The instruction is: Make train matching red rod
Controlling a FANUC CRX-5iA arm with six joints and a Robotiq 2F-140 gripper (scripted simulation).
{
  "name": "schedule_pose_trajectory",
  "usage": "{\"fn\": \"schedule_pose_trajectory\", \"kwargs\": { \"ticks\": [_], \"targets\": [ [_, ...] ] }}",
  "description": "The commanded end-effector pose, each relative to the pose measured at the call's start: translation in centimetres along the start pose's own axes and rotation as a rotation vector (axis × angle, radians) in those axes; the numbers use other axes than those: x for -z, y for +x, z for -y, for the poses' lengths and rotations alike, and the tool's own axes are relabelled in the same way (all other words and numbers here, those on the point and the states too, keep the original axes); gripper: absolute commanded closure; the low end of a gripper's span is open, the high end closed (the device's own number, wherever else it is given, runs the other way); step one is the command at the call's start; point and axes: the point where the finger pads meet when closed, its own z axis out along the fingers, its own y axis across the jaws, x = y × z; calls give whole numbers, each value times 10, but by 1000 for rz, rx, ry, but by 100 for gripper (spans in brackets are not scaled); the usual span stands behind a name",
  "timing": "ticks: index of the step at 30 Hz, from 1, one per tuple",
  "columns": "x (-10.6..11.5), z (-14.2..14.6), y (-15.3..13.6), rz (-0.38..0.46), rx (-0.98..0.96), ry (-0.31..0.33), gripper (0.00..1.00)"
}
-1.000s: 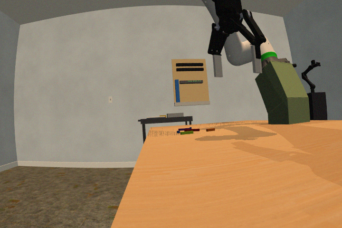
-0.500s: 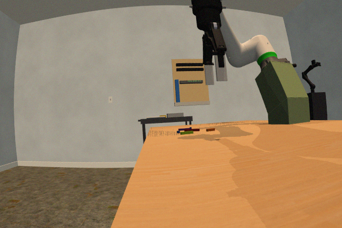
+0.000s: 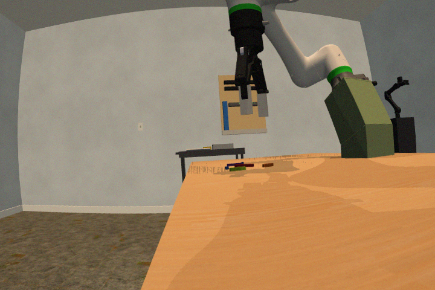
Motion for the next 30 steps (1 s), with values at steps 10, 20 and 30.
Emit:
{"fn": "schedule_pose_trajectory", "kwargs": {
  "ticks": [10, 20, 30],
  "targets": [
    [-18, -54, 46, 9, -440, 34, 0],
    [-29, -89, 66, 27, -698, 44, 0],
    [-41, -128, 82, 50, -968, 51, 0]
  ]
}}
